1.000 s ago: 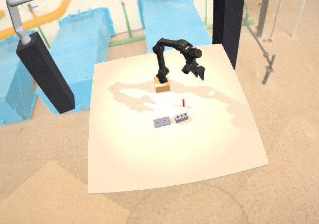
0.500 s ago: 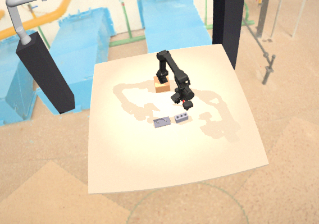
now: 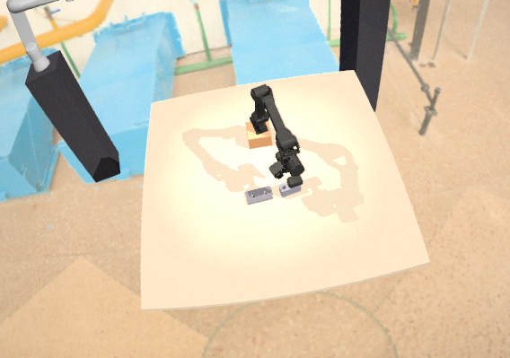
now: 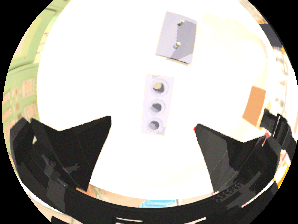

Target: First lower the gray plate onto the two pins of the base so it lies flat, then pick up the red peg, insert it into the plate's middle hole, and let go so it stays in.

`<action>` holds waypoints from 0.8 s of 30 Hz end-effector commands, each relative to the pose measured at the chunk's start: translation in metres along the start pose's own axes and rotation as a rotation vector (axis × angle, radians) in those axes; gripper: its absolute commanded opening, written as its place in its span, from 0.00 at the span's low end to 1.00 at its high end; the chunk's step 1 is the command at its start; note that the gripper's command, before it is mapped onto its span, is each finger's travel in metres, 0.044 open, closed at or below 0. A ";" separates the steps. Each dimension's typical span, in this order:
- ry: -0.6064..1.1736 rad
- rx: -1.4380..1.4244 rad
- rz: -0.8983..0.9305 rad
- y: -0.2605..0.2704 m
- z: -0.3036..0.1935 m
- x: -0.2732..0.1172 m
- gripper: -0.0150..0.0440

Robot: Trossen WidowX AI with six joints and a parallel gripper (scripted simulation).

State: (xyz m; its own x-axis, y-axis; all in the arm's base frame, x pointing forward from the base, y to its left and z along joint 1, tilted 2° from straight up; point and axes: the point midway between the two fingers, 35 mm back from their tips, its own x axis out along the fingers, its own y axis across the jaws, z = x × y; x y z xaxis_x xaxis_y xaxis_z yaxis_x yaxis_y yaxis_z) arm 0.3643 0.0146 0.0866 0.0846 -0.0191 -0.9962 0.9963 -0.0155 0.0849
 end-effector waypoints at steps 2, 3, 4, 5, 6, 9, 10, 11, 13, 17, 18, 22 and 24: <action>0.004 -0.003 -0.020 -0.006 0.001 0.025 1.00; 0.005 -0.003 -0.020 -0.005 0.000 0.025 1.00; 0.005 -0.003 -0.020 -0.005 0.000 0.025 1.00; 0.005 -0.003 -0.020 -0.005 0.000 0.026 1.00; 0.005 -0.003 -0.020 -0.005 0.000 0.032 1.00; 0.005 -0.003 -0.020 -0.005 0.000 0.040 1.00; 0.005 -0.003 -0.020 -0.005 0.000 0.040 1.00; 0.005 -0.003 -0.020 -0.005 0.000 0.040 1.00; 0.005 -0.003 -0.020 -0.005 0.000 0.040 1.00; 0.005 -0.003 -0.020 -0.005 0.000 0.042 1.00; 0.005 -0.003 -0.020 -0.005 0.000 0.044 1.00; 0.005 -0.003 -0.020 -0.005 0.000 0.050 1.00; 0.005 -0.003 -0.020 -0.005 0.000 0.053 1.00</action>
State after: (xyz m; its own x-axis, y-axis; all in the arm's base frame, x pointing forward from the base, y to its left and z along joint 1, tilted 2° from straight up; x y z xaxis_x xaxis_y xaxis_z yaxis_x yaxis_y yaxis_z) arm 0.3668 0.0134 0.0440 0.0811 -0.0188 -0.9965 0.9965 -0.0171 0.0814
